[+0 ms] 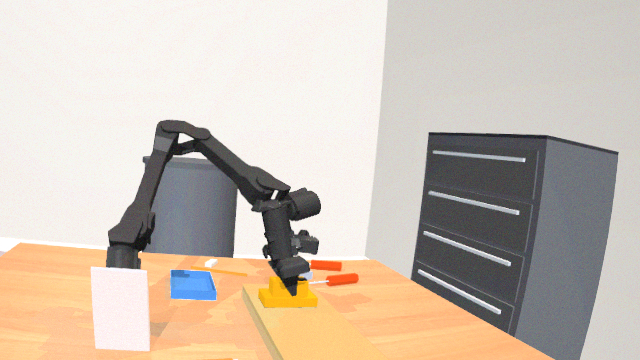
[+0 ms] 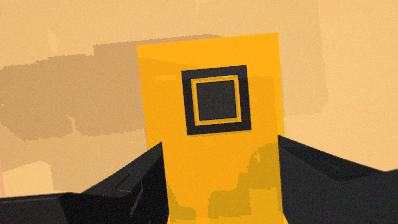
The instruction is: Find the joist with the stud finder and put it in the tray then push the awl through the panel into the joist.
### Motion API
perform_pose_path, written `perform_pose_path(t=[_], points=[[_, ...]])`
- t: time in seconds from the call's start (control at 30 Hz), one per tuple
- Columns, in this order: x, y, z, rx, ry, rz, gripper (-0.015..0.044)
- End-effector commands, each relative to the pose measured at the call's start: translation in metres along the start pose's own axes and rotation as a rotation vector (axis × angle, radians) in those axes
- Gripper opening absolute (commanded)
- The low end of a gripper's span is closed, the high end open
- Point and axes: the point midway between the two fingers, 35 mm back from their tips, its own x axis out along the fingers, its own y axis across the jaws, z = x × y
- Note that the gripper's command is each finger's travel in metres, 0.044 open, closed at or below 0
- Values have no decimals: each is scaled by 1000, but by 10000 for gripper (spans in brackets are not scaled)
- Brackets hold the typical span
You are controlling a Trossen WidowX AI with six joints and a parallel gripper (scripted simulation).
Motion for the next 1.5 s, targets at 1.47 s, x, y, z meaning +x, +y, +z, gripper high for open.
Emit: perform_pose_path(t=[1.47], points=[[0, 22, -1, -5, 4, 11, 0]])
